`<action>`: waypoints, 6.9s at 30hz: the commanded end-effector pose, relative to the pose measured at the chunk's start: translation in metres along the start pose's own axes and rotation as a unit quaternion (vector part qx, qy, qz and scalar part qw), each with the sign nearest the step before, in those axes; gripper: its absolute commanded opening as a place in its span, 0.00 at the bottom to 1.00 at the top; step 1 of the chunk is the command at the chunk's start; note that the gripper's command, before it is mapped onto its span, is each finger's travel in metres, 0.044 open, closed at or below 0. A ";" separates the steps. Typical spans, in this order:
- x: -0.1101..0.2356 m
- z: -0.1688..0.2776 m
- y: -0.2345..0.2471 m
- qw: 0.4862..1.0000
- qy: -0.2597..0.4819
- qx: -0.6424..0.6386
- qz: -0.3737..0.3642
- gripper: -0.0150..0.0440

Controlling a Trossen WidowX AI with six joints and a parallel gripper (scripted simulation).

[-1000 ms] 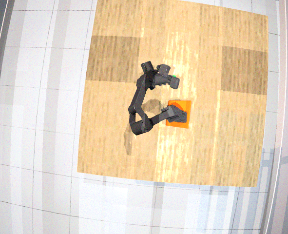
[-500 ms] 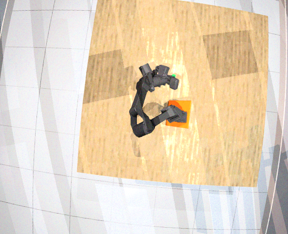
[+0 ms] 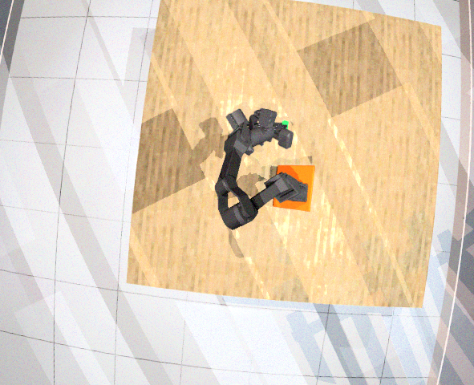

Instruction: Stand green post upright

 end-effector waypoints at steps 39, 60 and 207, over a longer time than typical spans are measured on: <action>0.009 0.020 -0.003 0.988 -0.125 -0.067 -0.063 0.29; 0.014 0.029 -0.006 0.973 -0.176 -0.109 -0.105 0.29; -0.038 0.135 0.019 0.894 -0.268 -0.265 -0.244 0.51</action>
Point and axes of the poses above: the point midway between the two fingers, 35 mm back from their tips, its own x axis back along the fingers, its own y axis across the jaws, z = x × y, the point moved 10 cm from there along x, back along the fingers, and after that the axes turned 12 degrees about -x, right-handed, at the moved point
